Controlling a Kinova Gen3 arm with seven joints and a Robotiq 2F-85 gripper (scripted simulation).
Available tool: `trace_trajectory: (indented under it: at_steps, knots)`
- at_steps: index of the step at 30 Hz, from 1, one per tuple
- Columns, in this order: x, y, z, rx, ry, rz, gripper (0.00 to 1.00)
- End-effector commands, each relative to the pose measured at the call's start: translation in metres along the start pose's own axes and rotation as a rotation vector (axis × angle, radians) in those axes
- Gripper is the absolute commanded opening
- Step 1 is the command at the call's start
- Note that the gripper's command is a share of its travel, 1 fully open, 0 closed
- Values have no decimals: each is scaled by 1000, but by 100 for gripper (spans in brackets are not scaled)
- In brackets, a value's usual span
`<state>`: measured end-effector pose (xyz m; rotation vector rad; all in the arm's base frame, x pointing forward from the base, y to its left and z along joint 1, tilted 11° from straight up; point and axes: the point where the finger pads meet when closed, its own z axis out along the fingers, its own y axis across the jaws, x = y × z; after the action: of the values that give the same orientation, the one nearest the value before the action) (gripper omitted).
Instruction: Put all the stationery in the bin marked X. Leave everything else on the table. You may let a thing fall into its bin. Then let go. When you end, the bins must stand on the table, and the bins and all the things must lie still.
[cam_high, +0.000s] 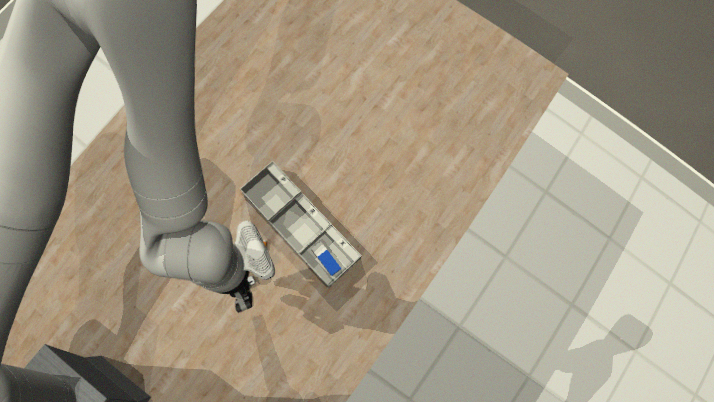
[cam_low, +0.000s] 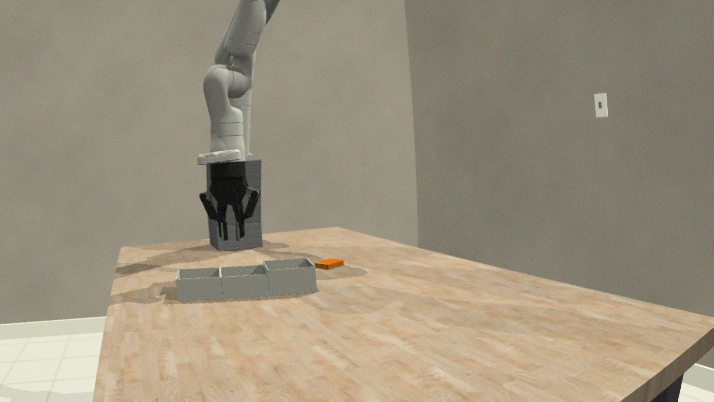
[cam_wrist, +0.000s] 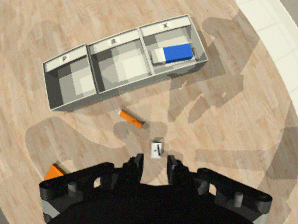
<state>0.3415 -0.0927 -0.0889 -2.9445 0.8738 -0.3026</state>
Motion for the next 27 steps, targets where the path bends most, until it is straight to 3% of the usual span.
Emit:
trace_trajectory:
  at_steps: [1,14,27]
  knots:
    - [-1,1,6,-2,-2,-1,30]
    - [-7,4,56,-2,-2,-1,30]
    - [-4,3,57,-2,-2,-1,30]
